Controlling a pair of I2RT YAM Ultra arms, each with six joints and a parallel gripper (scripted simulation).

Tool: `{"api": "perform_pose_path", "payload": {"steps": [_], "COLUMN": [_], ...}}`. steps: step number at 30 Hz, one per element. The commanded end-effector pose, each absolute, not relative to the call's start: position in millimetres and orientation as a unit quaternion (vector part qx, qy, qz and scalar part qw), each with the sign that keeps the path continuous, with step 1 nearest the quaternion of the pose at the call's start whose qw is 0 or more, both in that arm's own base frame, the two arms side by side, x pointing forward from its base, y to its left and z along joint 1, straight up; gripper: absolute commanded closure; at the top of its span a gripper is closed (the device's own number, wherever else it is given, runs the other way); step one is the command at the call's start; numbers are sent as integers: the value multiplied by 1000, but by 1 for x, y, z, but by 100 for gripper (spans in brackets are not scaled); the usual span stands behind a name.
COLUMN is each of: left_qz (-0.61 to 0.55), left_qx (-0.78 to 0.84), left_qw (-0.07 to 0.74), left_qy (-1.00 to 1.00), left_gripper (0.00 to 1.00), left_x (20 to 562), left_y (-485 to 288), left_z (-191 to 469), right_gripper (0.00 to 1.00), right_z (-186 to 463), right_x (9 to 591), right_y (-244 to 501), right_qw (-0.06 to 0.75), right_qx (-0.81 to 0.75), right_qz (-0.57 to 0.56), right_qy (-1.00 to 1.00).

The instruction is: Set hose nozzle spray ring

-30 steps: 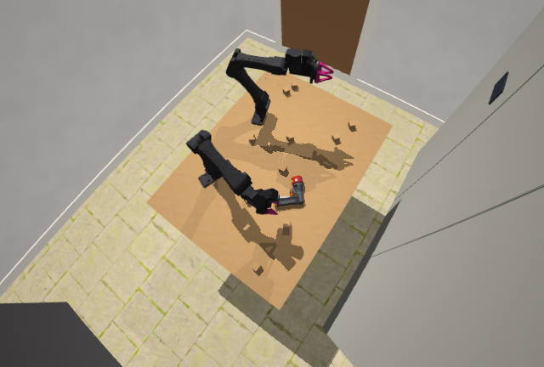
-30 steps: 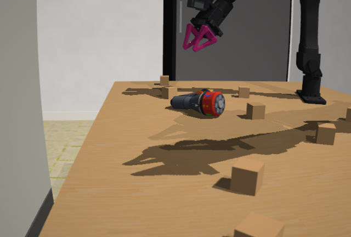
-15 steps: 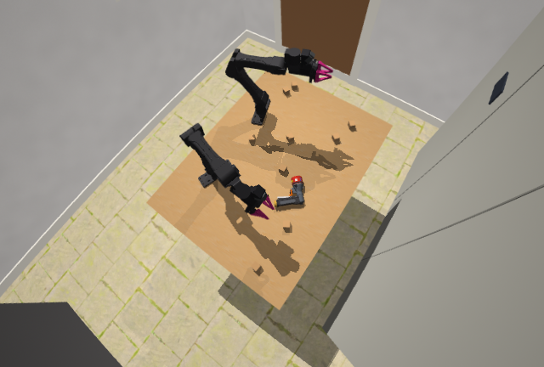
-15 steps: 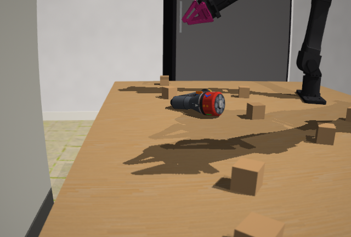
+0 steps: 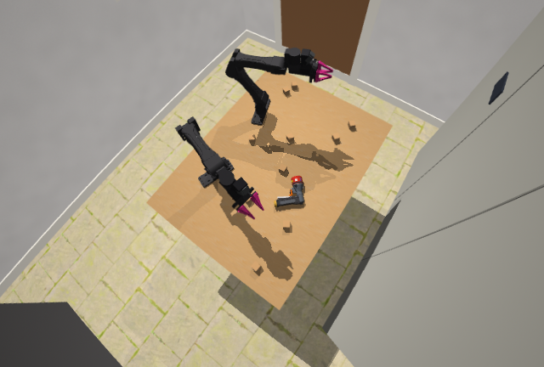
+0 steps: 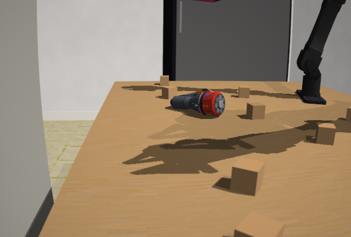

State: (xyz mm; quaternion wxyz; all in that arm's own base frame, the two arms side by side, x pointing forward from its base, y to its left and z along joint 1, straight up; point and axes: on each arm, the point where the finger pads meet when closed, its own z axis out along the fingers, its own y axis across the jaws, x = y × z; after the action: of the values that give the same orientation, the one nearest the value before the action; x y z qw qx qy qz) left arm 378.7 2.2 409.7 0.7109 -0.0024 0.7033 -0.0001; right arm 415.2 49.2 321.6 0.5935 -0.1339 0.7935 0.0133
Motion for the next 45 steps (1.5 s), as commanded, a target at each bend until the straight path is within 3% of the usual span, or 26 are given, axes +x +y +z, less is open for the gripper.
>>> {"api": "perform_pose_path", "payload": {"steps": [1, 13, 19, 20, 24, 45], "left_qz": [-2, 0, 1, 1, 1, 3], "left_qx": [3, 0, -1, -1, -1, -3], "left_qw": [732, 736, 720, 731, 736, 731], "left_qy": [681, 677, 694, 683, 677, 683], "left_gripper": [63, 63, 63, 63, 63, 63], "left_x": [377, 371, 372, 370, 368, 368], "left_y": [-1, 1, 2, 2, 2, 3], "left_z": [436, 437, 414, 429, 436, 429], "right_gripper": [50, 50, 50, 50, 50, 50], "right_z": [347, 404, 389, 419, 427, 420], "right_x": [410, 383, 383, 373, 372, 379], "right_y": [31, -1, -3, -4, 6, 0], "right_qw": [633, 708, 691, 716, 721, 717], "right_qx": [-80, 9, 6, 8, -6, 2], "right_qz": [5, 0, -1, -5, 5, 2], "right_qy": [770, 706, 723, 698, 692, 697]}}
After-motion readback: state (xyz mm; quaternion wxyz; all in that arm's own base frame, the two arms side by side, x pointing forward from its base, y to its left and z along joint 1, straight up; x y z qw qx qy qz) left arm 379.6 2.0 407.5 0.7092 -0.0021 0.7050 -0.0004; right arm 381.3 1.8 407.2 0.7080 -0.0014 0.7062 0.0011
